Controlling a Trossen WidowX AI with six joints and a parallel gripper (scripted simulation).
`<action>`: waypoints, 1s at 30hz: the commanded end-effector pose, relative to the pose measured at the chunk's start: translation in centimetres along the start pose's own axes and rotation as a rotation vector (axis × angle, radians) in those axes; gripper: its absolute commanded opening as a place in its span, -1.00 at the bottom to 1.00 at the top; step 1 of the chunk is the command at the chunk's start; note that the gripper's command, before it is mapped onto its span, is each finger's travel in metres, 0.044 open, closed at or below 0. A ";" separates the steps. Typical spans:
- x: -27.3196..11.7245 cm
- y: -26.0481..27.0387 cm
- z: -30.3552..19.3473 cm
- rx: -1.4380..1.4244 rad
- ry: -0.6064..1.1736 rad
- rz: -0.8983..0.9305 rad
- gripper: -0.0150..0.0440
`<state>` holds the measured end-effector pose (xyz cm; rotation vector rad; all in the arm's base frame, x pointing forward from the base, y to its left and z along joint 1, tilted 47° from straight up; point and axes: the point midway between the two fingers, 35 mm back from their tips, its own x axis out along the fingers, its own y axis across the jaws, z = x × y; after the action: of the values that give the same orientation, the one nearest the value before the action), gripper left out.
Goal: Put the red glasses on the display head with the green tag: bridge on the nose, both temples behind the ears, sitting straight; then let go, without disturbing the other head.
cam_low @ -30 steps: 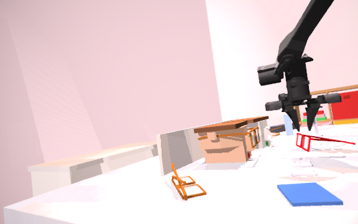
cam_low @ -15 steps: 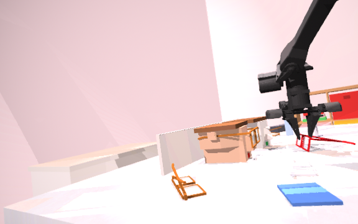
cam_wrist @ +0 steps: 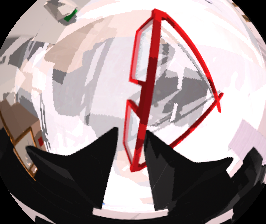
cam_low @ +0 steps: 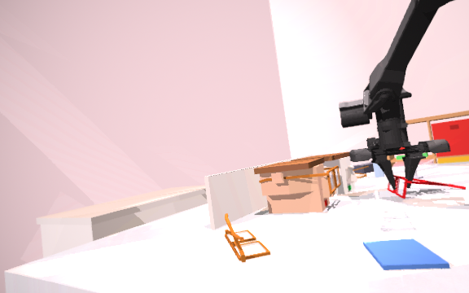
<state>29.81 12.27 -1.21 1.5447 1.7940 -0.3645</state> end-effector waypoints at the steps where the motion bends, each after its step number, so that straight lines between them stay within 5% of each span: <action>1: 0.2 -0.3 0.0 0.009 0.005 -0.004 -0.08; 12: 0.2 -0.8 0.0 0.009 0.005 -0.004 -0.08; 30: 0.2 -0.4 0.1 0.005 0.001 -0.004 -0.49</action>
<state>29.39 12.25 -1.51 1.5452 1.7994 -0.3707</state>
